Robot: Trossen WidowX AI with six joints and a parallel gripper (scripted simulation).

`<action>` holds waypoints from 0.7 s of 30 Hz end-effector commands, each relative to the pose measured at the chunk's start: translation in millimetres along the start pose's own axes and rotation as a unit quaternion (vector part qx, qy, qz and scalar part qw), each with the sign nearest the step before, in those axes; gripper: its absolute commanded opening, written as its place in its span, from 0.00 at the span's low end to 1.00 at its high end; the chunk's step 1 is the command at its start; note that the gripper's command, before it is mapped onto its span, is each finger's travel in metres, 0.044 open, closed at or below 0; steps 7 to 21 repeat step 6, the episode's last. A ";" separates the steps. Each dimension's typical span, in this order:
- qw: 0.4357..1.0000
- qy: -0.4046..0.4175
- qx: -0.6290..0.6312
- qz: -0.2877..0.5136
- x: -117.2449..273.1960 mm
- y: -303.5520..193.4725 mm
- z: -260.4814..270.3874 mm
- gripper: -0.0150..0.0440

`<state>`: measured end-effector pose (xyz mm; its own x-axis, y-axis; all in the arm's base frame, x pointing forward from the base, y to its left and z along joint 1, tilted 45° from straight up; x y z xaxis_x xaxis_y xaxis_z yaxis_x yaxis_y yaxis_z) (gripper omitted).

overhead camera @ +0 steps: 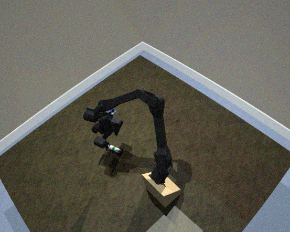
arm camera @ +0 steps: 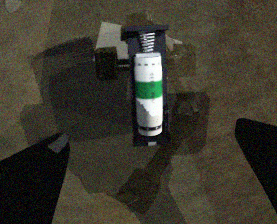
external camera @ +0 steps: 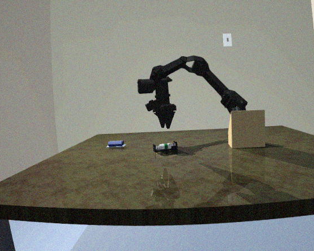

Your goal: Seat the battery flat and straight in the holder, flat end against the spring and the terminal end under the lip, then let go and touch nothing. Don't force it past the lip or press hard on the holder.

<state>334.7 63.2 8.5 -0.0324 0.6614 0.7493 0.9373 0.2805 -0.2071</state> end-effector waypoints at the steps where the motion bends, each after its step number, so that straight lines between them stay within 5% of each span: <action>1: 1.000 0.002 -0.002 0.002 -0.4 -0.6 0.4 1.00; 21: 1.000 0.002 -0.002 0.002 -0.4 -0.6 0.4 1.00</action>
Point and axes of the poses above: the point midway between the two fingers, 35 mm back from their tips, its own x axis back along the fingers, its own z axis across the jaws, y = z × x, the point moved 1 cm from there along x, back along the fingers, and after that the axes turned 2 degrees about -x, right-handed, at the moved point
